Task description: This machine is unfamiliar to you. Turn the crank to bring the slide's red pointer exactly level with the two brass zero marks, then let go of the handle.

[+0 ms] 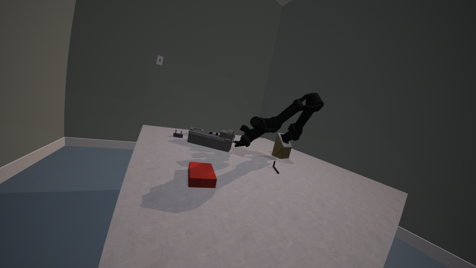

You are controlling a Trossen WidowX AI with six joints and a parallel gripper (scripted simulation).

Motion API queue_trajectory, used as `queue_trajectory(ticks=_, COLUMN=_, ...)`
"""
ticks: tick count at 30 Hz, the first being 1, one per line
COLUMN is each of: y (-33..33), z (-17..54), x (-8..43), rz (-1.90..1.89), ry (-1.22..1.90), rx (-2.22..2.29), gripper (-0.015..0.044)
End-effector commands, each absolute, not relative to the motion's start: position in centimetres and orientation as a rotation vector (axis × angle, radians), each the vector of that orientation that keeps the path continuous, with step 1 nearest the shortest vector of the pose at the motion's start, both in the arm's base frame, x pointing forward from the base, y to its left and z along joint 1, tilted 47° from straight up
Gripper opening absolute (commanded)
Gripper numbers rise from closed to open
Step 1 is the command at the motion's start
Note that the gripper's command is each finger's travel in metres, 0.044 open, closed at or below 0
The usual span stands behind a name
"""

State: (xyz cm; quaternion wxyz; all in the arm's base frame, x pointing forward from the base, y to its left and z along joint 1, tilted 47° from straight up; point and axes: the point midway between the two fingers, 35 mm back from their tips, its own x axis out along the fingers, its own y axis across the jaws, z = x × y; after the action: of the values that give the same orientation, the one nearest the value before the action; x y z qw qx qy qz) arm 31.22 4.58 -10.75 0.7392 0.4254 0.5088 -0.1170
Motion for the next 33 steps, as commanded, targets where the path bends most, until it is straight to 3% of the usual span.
queue_trajectory(ticks=1, y=4.8, z=-10.0, x=31.8, rz=-0.239, ry=1.101, rx=0.943, gripper=0.0)
queue_trajectory(ticks=33, y=3.8, z=-8.0, x=32.6, rz=-0.238, ry=1.101, rx=0.943, gripper=0.0)
